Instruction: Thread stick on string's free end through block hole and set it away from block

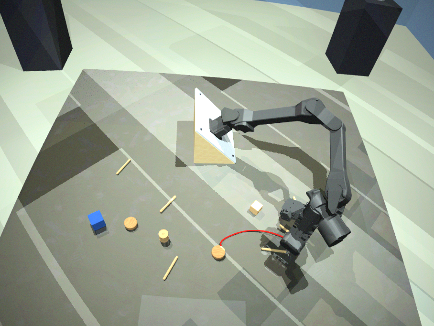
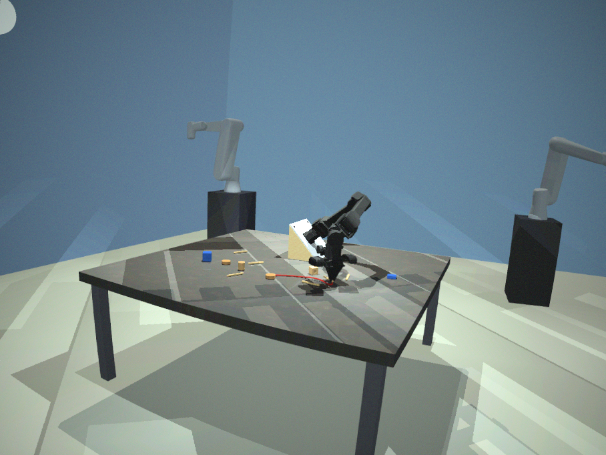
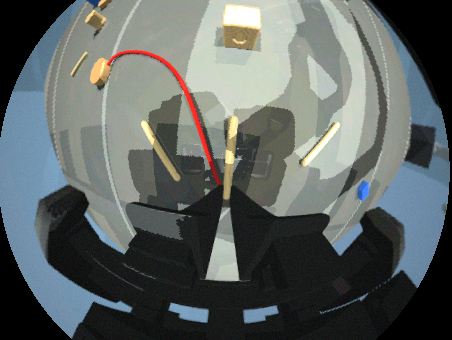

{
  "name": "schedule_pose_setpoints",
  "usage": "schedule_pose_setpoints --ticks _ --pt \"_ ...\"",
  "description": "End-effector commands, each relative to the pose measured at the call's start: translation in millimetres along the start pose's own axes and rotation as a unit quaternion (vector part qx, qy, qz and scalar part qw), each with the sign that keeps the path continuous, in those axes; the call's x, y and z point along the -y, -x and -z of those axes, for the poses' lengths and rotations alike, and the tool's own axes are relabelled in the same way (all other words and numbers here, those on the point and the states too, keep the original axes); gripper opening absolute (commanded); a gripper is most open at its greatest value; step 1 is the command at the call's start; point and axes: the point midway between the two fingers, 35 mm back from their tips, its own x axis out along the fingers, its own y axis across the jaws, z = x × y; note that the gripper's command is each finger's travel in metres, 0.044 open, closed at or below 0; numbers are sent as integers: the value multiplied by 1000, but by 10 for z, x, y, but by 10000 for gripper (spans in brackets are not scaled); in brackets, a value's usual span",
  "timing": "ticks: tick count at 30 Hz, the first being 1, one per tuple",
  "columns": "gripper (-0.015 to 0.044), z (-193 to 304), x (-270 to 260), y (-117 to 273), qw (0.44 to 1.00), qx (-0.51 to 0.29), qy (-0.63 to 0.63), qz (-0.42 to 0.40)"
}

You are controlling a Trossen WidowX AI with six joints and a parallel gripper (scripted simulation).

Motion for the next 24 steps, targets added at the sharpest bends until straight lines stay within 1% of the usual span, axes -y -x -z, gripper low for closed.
schedule_pose_setpoints --ticks 1,24 --pt "0 -64 -8 -3 1000 1 -1 0" --pt "0 -345 -17 -4 1000 2 -1 0"
